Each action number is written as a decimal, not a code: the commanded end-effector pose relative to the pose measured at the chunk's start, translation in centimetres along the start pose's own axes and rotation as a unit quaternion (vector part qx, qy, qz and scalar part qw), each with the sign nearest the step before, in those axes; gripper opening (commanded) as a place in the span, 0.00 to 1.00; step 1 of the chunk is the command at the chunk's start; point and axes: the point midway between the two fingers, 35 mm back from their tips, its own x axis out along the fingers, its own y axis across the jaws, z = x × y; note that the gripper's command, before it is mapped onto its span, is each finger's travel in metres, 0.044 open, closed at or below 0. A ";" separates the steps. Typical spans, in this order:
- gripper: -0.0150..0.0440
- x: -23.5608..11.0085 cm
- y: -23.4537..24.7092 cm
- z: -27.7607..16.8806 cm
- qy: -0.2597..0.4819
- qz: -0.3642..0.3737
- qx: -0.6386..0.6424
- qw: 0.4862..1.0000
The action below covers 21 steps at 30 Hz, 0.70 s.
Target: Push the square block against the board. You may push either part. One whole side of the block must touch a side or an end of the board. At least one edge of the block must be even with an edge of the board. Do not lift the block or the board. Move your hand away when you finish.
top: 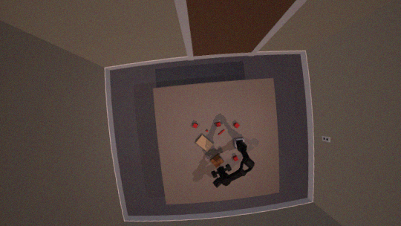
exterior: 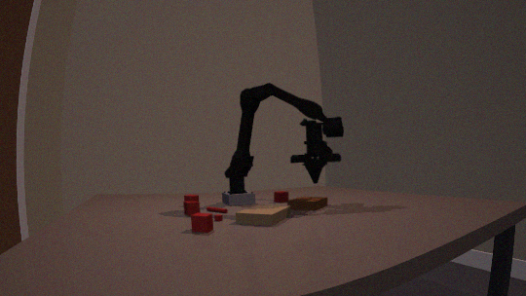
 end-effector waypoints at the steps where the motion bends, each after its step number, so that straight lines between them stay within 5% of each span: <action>1: 0.25 1.2 3.4 1.6 0.000 0.001 -0.084 0.996; 11: 0.25 1.9 5.2 2.2 -0.001 0.002 -0.127 0.992; 16: 0.25 7.2 5.2 2.2 -0.001 0.002 -0.127 0.992; 21: 0.25 7.5 5.3 2.2 -0.001 0.002 -0.127 0.992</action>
